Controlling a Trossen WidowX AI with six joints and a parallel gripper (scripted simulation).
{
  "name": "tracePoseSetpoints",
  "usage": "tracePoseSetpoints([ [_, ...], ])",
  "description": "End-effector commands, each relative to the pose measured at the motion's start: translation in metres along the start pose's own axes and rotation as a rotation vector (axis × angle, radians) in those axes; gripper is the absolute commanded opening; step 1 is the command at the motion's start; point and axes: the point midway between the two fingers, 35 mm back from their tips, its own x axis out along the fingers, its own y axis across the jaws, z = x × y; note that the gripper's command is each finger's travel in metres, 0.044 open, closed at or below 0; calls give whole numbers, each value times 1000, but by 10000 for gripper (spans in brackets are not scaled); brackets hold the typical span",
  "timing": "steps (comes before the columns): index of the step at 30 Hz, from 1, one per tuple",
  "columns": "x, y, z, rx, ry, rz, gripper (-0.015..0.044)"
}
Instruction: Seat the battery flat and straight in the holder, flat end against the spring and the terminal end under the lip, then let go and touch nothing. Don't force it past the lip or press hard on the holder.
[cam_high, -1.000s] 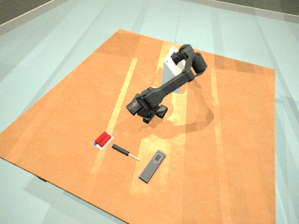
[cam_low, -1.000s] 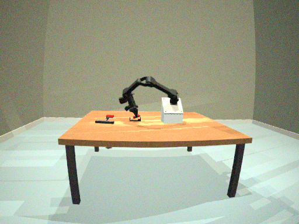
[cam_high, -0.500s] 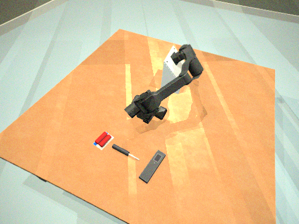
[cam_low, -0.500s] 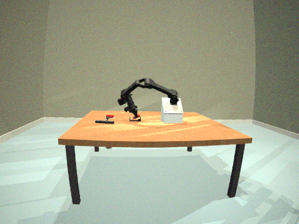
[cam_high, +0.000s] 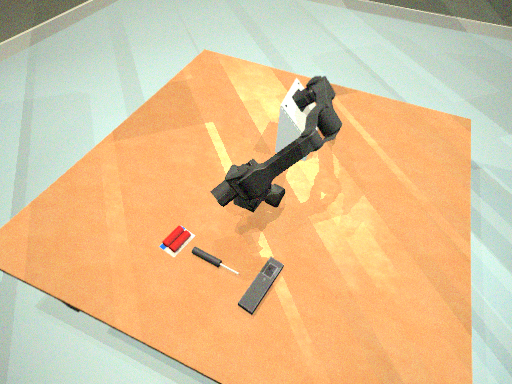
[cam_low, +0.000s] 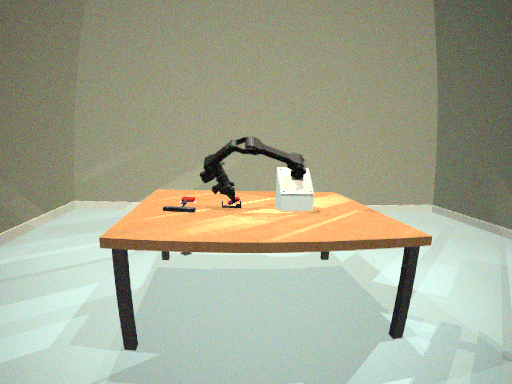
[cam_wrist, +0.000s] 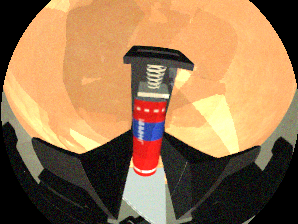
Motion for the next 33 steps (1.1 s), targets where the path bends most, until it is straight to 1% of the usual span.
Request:
tracePoseSetpoints([
  [1, 1, -1, 1, -2, 15, -2, 80],
  [33, -4, -1, 14, -3, 16, -2, 80],
])
